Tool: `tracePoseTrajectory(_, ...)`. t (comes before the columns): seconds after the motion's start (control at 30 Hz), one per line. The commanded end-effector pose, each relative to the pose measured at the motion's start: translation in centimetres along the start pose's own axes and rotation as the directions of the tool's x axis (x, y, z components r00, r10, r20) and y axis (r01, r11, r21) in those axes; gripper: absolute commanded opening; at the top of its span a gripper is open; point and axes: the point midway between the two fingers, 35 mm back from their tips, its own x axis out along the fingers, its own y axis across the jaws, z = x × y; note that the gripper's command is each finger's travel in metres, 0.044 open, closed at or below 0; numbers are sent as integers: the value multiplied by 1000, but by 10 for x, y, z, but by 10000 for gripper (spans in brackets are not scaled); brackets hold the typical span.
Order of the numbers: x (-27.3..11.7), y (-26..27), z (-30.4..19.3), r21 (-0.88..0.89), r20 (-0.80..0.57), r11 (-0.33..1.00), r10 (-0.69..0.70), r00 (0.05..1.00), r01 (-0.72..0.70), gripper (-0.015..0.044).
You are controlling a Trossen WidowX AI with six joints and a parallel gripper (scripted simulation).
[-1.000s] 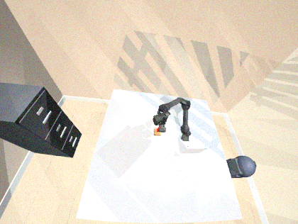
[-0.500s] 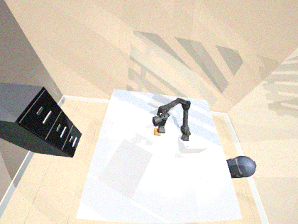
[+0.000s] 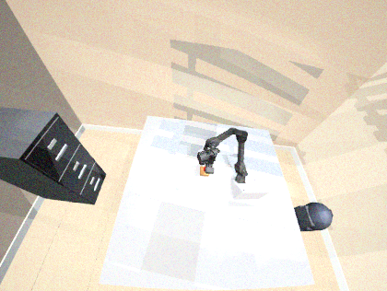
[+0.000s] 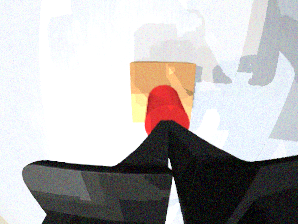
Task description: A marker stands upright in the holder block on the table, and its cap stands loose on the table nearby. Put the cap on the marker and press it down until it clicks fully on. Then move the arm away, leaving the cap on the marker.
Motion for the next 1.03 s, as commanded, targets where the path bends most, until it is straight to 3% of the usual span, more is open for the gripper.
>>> tracePoseTrajectory(0.0, -3, 0, 0, 1, 5, 1000, 3, 1000, -3, 0)
tracePoseTrajectory(0.2, -86, -1, -4, -26, 140, 996, 83, 987, -80, 0)
tracePoseTrajectory(0.4, -89, -1, -5, -28, 144, 996, 86, 986, -83, 0)
tracePoseTrajectory(0.93, -89, -1, -5, -28, 144, 996, 86, 986, -83, 420)
tracePoseTrajectory(1.0, -89, -1, -5, -28, 144, 996, 86, 986, -83, 440)
